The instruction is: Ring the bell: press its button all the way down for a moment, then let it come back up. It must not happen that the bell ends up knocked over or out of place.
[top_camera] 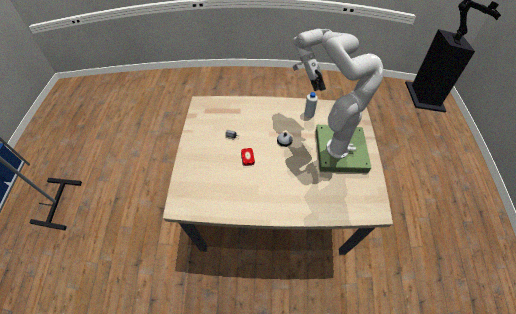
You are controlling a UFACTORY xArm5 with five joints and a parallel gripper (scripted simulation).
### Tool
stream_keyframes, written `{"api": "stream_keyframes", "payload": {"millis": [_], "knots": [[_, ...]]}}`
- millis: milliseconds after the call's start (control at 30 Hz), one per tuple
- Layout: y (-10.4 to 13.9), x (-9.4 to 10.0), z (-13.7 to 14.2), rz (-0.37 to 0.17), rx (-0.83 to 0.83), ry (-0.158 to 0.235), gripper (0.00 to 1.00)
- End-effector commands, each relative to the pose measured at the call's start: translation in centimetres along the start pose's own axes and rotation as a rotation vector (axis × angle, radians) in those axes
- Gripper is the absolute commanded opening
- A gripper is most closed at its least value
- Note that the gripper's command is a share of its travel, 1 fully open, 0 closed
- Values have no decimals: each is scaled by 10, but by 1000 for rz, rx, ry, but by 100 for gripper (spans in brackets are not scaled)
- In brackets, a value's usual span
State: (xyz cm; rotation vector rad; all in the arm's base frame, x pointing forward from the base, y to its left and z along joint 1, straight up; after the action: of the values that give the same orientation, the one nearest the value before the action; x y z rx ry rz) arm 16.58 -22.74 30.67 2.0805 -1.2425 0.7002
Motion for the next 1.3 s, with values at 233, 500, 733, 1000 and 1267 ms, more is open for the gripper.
{"api": "stream_keyframes", "payload": {"millis": [233, 500, 733, 1000, 1267], "knots": [[-79, 12, -6, -40, -150, 254, 100], [-130, 15, -23, -4, -220, 407, 100], [-169, 15, -41, 52, -262, 509, 100], [-198, 12, -59, 108, -286, 574, 100], [-249, 1, -103, 245, -318, 665, 100]]}}
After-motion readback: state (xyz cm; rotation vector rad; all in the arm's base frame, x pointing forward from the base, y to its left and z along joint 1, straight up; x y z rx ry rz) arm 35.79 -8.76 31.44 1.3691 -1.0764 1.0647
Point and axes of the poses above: the point where the finger pads meet when closed, its own x axis back along the fingers, its own z axis across the jaws, y = z × x, the point moved 8 cm from there along x, back along the fingers, and after that the axes turned 3 degrees about -x, right-handed, at the moved point
